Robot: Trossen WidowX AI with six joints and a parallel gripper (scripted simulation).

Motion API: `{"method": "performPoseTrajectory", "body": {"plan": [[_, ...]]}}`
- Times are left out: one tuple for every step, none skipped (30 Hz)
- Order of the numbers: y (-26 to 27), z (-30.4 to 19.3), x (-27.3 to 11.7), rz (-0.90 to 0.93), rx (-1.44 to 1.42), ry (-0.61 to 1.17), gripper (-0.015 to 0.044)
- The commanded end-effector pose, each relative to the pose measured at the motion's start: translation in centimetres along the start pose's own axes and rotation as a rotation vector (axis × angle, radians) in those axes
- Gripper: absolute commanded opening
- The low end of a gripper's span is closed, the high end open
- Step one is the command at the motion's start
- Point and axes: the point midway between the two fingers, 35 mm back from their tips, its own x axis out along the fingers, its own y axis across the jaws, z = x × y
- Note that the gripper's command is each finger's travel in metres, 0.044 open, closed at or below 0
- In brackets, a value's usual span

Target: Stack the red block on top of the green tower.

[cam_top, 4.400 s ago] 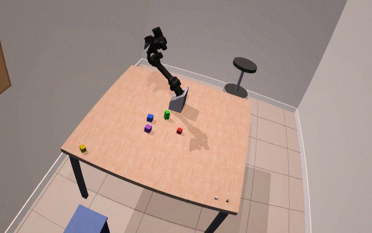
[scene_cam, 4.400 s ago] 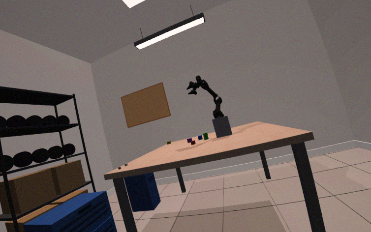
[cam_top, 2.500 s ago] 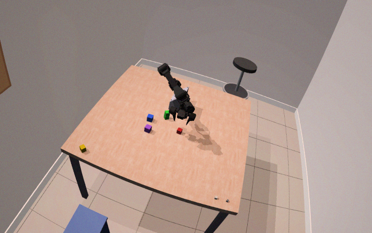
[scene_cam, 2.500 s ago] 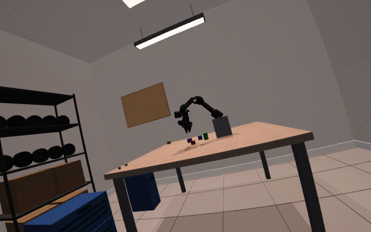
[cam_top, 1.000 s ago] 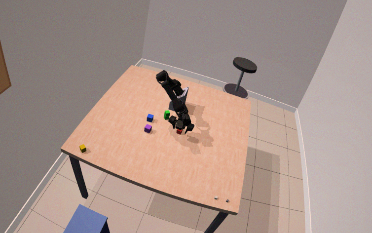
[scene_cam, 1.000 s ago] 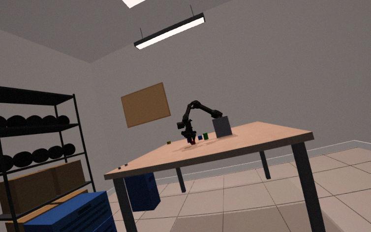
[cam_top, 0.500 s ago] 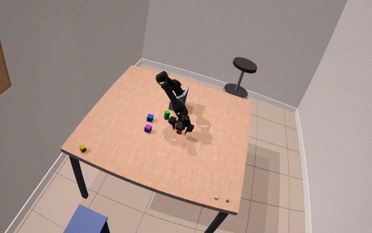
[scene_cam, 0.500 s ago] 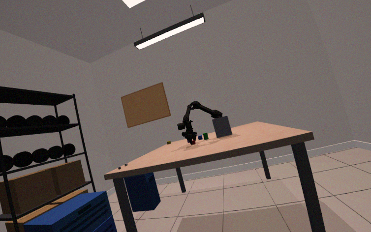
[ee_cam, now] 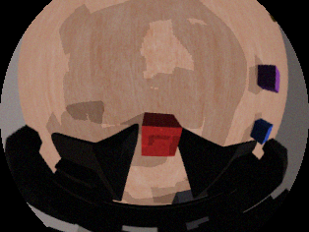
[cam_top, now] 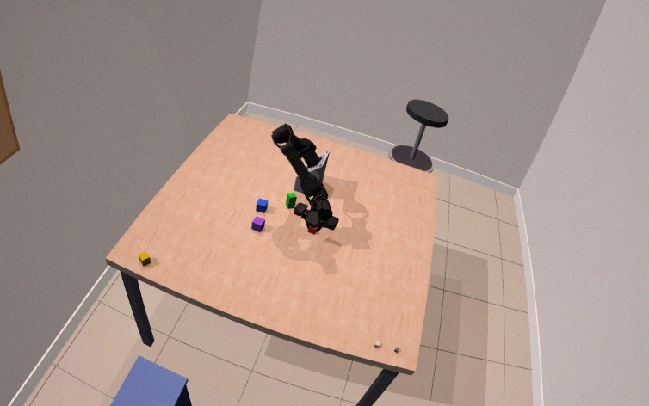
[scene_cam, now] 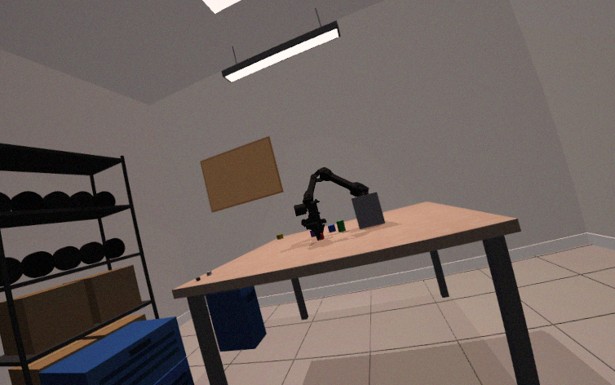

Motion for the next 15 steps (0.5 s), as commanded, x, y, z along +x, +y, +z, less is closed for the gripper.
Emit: {"method": "performPoseTrajectory", "body": {"plan": [[-0.1, -0.1, 0.0, -0.003, -0.004, 0.001, 0.0145], [-0.1, -0.1, 0.0, -0.003, -0.004, 0.001, 0.0138], [-0.1, -0.1, 0.0, -0.003, -0.004, 0.001, 0.0131], [-0.1, -0.1, 0.0, -0.003, -0.004, 0.001, 0.0125], [-0.1, -0.1, 0.0, -0.003, -0.004, 0.001, 0.0118], [-0.1, -0.1, 0.0, -0.003, -0.004, 0.001, 0.0111], [-0.1, -0.1, 0.0, -0.003, -0.004, 0.001, 0.0105], [-0.1, -0.1, -0.1, -0.003, -0.004, 0.001, 0.0078], [0.0, -0.1, -0.3, -0.003, -0.004, 0.001, 0.0052], [0.0, 0.0, -0.7, -0.002, -0.004, 0.001, 0.0026], [0.0, 0.0, -1.0, -0.002, -0.004, 0.001, 0.0000], [0.0, 0.0, -1.5, -0.002, -0.004, 0.001, 0.0000], [0.0, 0.0, -2.1, -0.001, -0.004, 0.001, 0.0000], [0.1, 0.0, -2.7, -0.001, -0.004, 0.001, 0.0000], [0.1, 0.0, -3.4, -0.001, -0.004, 0.001, 0.0000]]}}
